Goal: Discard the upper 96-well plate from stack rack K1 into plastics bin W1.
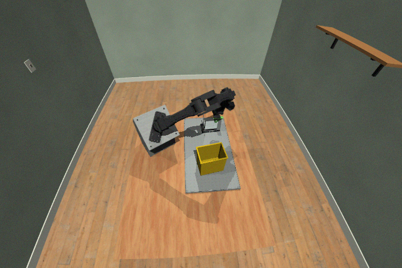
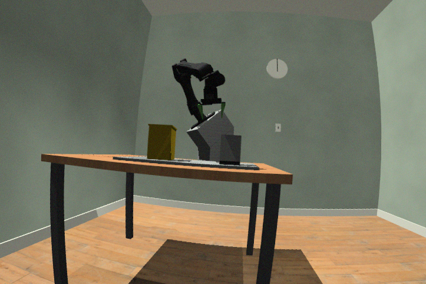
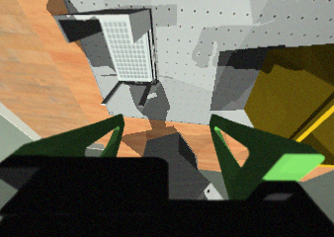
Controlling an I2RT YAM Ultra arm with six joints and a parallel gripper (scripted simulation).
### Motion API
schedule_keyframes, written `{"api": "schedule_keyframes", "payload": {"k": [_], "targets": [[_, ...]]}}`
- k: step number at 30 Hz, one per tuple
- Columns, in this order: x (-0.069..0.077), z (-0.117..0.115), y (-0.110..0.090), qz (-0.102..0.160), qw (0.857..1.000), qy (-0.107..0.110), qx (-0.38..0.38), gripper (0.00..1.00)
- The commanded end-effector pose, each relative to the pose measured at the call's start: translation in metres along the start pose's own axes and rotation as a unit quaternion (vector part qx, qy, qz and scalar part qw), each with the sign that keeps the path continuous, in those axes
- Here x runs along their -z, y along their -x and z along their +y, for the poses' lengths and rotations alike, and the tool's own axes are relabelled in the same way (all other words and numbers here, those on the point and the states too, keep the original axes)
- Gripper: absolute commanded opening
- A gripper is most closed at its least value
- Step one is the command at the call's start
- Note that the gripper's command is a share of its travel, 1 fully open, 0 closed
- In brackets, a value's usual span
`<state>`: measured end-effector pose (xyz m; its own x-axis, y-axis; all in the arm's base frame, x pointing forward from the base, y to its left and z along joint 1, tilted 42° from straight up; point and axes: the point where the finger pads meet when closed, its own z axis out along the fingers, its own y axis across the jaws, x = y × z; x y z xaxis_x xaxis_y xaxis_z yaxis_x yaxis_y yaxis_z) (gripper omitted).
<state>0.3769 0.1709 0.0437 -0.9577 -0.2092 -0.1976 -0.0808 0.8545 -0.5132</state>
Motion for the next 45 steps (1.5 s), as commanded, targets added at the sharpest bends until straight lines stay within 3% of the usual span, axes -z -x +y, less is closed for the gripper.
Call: {"api": "schedule_keyframes", "payload": {"k": [1, 3, 7, 9, 15, 17, 21, 23, 24, 45], "targets": [[0.01, 0.02, 0.009, -0.021, 1.0, -0.003, -0.004, 1.0], [0.009, 0.033, 0.015, -0.049, 0.999, -0.013, -0.006, 1.0], [0.006, 0.05, 0.013, -0.04, 0.999, -0.018, 0.001, 1.0], [0.004, 0.063, 0.017, -0.069, 0.997, -0.027, -0.002, 1.0], [0.001, 0.077, 0.013, -0.061, 0.998, -0.033, 0.006, 1.0], [0.0, 0.091, 0.017, -0.091, 0.995, -0.04, 0.002, 1.0], [-0.004, 0.105, 0.012, -0.083, 0.995, -0.046, 0.01, 1.0], [-0.004, 0.105, 0.012, -0.083, 0.995, -0.046, 0.01, 1.0], [0.01, 0.1, 0.018, -0.094, 0.995, -0.037, -0.001, 1.0], [0.008, 0.102, 0.019, -0.096, 0.995, -0.035, -0.002, 1.0]]}}
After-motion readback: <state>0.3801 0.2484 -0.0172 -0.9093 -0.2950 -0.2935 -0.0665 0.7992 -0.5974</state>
